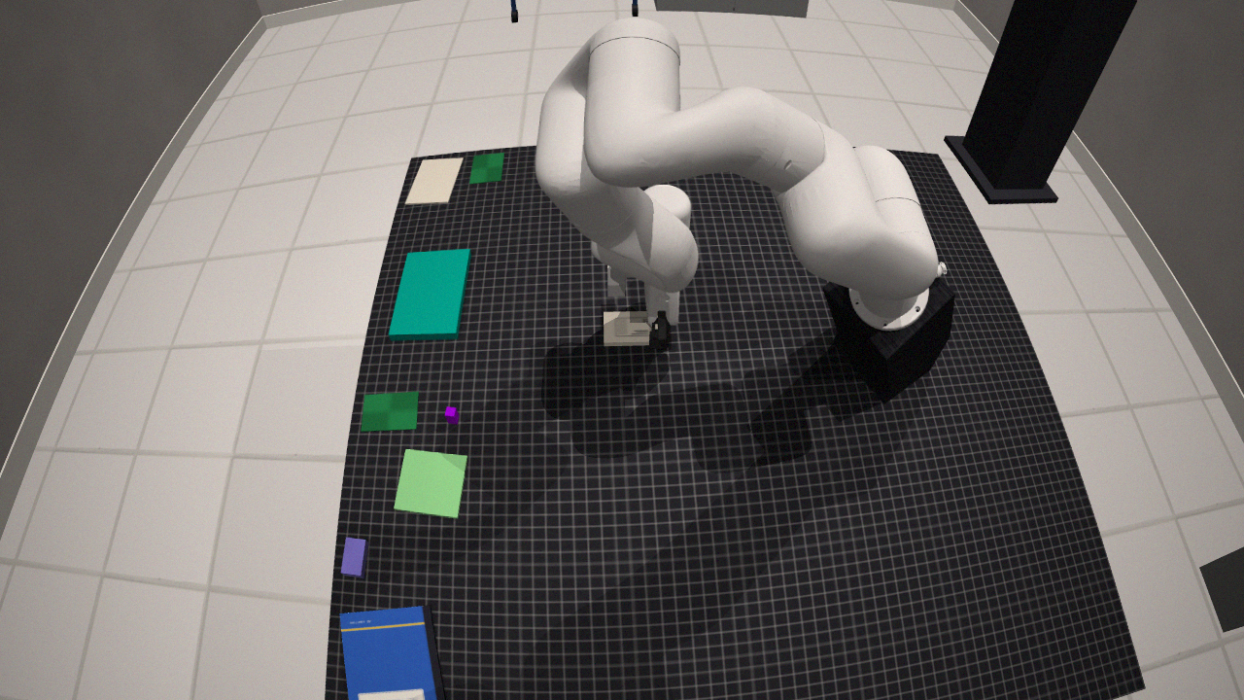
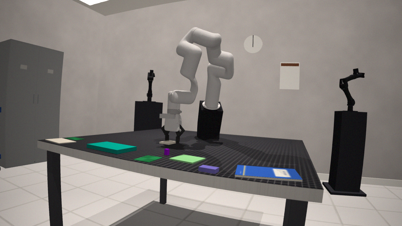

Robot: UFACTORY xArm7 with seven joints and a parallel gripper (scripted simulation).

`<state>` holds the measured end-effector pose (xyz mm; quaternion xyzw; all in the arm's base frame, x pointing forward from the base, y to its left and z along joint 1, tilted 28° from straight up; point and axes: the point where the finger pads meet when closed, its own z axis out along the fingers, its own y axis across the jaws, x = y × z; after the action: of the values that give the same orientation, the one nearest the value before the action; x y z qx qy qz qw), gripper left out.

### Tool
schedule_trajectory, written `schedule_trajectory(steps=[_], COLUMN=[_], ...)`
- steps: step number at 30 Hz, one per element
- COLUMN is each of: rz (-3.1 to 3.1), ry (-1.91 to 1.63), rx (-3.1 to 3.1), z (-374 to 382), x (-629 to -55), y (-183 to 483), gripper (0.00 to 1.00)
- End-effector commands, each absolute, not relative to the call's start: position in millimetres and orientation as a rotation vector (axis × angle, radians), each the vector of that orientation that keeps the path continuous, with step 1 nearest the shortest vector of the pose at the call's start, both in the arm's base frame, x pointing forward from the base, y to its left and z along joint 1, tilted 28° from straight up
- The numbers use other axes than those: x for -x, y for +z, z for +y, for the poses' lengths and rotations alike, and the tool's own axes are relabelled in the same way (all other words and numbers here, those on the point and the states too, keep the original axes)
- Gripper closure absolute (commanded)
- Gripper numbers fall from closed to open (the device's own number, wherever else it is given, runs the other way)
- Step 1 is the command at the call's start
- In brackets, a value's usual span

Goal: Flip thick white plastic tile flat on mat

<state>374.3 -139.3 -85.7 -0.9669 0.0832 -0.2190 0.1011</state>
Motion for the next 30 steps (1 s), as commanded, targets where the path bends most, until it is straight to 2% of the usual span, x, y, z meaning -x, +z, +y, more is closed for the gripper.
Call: schedule_trajectory(steps=[1, 14, 30], rz=[0.247, 0.247, 0.227], ry=[-0.649, -0.645, -0.459], rx=[2.857, 2.857, 2.885], z=[-140, -140, -143], x=[-374, -374, -372], y=[-85, -85, -74], gripper=[0.26, 0.26, 0.26])
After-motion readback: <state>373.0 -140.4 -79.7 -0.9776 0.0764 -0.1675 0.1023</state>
